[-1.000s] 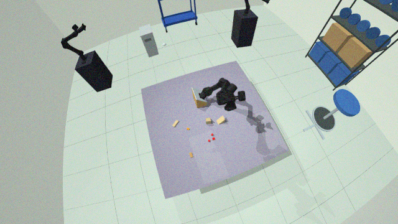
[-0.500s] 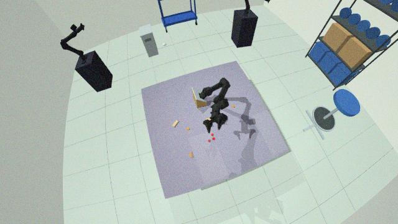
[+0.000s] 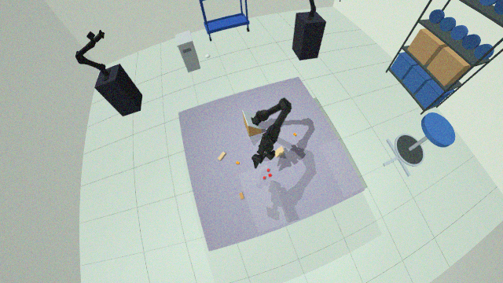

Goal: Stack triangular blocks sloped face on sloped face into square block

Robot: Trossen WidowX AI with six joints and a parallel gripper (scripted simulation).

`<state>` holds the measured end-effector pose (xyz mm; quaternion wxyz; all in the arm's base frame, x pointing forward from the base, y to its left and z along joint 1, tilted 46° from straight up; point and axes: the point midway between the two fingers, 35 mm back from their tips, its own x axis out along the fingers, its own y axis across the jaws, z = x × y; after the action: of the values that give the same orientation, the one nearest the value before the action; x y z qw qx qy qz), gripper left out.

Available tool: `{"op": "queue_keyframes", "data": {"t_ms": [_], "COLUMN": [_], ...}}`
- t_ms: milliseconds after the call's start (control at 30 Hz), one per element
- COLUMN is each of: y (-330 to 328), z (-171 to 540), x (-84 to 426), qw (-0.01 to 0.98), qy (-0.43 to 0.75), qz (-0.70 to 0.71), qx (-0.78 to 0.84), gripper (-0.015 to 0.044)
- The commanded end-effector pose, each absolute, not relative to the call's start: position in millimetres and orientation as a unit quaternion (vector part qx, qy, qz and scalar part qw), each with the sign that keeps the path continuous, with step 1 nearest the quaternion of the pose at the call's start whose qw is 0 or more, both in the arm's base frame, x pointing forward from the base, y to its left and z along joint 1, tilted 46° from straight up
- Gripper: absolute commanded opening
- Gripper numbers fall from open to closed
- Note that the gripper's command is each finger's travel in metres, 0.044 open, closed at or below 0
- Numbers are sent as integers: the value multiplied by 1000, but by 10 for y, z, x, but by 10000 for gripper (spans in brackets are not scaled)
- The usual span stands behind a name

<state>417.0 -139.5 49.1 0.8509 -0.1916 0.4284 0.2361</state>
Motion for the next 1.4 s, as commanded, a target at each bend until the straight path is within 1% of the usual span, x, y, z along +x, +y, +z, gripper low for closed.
{"op": "queue_keyframes", "data": {"t_ms": [0,133,300,367,700,1367], "y": [-1025,-635,-183,-84,-65,136], "z": [274,155,183,216,212,-41], "x": [3754,3260,2648,2510,2495,2545], "qw": [826,767,650,615,611,612], "qy": [497,575,667,687,689,689], "qz": [261,267,242,231,229,227], "qx": [-56,95,272,311,316,315], "gripper": [440,440,440,440,440,440]}}
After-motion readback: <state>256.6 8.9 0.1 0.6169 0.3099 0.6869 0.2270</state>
